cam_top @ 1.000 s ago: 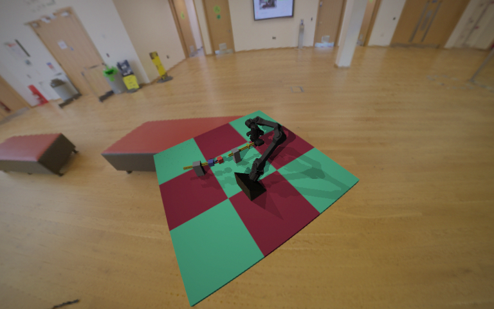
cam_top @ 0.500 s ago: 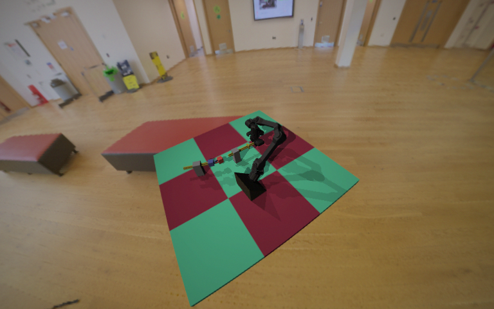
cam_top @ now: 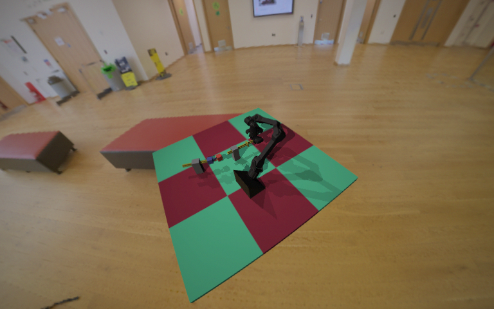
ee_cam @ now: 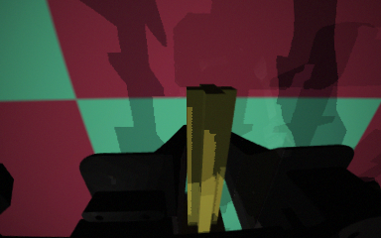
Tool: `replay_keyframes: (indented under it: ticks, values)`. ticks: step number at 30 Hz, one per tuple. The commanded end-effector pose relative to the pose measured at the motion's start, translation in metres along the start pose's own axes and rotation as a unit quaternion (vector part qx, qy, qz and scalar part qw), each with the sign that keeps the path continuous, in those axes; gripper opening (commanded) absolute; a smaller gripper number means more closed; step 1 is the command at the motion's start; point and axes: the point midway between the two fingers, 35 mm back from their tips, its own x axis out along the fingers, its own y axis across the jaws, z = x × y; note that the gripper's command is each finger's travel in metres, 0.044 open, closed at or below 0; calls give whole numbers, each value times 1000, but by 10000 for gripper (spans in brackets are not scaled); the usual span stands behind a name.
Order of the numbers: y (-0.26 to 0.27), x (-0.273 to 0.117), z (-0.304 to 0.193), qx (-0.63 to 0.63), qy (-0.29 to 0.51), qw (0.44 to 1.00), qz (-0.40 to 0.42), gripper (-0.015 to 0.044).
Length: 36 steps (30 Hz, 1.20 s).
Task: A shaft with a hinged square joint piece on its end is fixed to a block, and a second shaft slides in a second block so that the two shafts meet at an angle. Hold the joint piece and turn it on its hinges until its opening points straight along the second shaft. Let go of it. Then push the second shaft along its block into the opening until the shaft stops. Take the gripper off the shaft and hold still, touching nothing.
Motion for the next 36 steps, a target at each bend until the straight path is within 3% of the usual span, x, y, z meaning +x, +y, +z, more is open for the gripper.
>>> replay_keyframes:
  ticks: [1,36]
  values:
    - [0,0,-1,0,0,1000,0,0]
    - [0,1,-53,-1,0,1000,-10,0]
